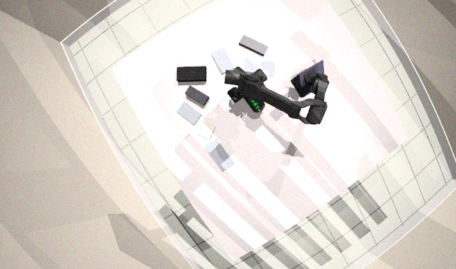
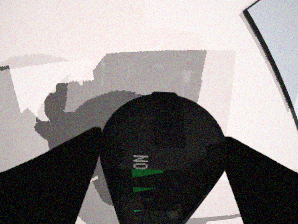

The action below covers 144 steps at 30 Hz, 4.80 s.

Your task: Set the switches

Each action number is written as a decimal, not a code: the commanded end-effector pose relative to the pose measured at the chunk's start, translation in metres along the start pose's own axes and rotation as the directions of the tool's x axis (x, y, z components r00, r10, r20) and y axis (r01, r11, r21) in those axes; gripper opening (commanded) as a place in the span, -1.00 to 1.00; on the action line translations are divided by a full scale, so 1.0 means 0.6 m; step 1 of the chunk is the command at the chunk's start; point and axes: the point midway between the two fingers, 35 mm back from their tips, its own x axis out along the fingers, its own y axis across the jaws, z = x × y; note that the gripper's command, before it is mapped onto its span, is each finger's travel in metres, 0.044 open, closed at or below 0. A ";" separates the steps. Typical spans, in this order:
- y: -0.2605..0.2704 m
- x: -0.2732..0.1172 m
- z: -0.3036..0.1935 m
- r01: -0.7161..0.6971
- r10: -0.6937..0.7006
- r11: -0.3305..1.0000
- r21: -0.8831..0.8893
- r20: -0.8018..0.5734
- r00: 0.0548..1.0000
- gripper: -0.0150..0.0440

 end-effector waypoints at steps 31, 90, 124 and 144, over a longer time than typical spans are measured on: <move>-0.004 0.049 0.007 0.008 -0.007 1.000 0.011 -0.025 1.000 0.65; 0.000 -0.013 -0.086 0.009 -0.009 1.000 0.002 -0.016 1.000 1.00; 0.000 -0.092 -0.082 0.010 -0.010 1.000 -0.004 -0.014 1.000 -0.49; 0.000 -0.090 -0.082 0.009 -0.009 1.000 0.003 -0.018 1.000 1.00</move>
